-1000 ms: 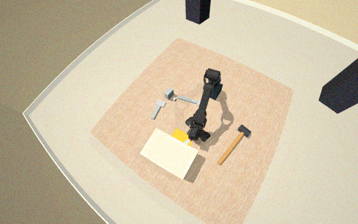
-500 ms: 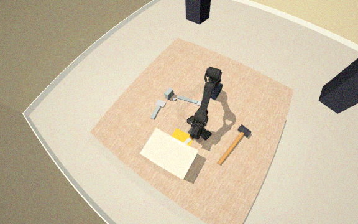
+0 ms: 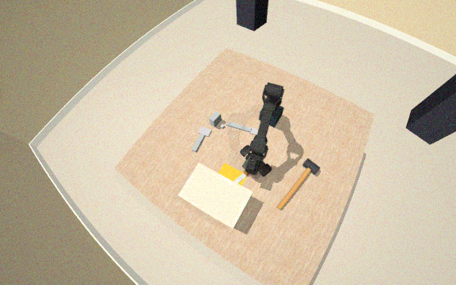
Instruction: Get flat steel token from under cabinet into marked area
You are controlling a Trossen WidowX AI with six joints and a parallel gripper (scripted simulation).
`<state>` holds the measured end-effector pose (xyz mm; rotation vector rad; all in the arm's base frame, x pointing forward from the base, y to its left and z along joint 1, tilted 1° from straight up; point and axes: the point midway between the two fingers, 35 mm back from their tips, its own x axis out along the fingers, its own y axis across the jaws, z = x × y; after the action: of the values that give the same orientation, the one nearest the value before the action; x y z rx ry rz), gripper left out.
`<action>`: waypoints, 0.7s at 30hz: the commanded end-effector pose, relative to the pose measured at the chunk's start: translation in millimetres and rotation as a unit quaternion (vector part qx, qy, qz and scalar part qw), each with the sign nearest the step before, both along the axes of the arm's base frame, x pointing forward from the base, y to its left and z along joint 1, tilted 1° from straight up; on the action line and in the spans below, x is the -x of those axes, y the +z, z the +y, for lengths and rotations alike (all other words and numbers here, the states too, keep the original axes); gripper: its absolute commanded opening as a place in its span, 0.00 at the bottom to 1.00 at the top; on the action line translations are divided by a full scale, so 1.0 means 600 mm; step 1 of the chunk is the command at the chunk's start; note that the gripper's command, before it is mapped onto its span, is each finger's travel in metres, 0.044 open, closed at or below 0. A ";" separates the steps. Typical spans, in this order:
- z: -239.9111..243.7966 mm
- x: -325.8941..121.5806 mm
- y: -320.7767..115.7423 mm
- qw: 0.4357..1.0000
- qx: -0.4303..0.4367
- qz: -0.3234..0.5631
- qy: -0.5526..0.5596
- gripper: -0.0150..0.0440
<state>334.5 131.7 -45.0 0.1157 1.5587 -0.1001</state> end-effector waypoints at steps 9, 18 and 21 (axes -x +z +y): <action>0.005 0.028 -0.002 1.000 0.000 0.003 -0.001 0.25; 0.008 0.045 -0.002 1.000 0.000 0.004 -0.001 0.25; 0.009 0.051 -0.002 1.000 0.000 0.004 -0.001 0.25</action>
<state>310.4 136.1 -45.4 0.1163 1.5603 -0.1000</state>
